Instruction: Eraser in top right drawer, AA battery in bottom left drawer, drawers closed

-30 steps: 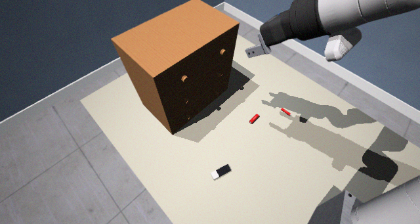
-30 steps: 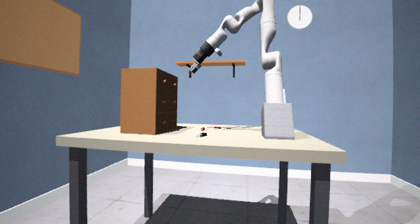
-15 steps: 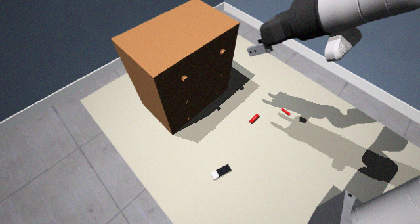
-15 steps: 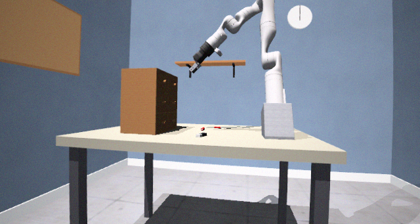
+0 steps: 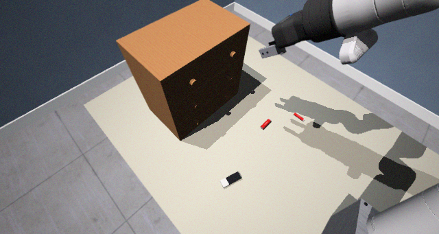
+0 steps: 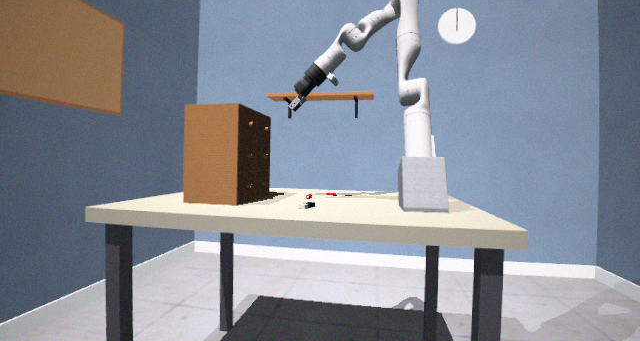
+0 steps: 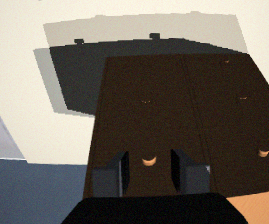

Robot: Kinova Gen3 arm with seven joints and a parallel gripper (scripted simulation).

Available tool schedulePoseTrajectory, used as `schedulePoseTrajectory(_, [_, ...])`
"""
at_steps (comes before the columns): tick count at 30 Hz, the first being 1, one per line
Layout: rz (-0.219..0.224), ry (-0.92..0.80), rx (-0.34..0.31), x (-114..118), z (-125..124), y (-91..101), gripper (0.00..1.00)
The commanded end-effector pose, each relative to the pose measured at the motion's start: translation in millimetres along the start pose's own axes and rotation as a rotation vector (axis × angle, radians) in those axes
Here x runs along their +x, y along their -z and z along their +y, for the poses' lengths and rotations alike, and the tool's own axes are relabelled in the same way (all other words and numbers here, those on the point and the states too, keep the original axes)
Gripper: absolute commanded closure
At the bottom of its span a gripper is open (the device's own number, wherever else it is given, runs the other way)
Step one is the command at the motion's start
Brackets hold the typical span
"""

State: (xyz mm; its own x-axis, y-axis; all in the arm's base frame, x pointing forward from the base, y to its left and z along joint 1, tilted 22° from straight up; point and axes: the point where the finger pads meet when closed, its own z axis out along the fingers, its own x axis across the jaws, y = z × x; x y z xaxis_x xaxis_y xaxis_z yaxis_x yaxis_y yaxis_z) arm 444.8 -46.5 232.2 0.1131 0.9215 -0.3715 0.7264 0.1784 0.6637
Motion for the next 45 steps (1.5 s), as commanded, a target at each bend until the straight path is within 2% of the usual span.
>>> schedulePoseTrajectory(1, [0.002, -0.002, 0.0, 1, -1, -0.5, 0.33])
schedulePoseTrajectory(18, [0.002, -0.001, 0.0, 1, -2, -4.0, 0.33])
schedulePoseTrajectory(45, [-0.002, -0.006, 0.003, -1, -5, -31.8, 0.33])
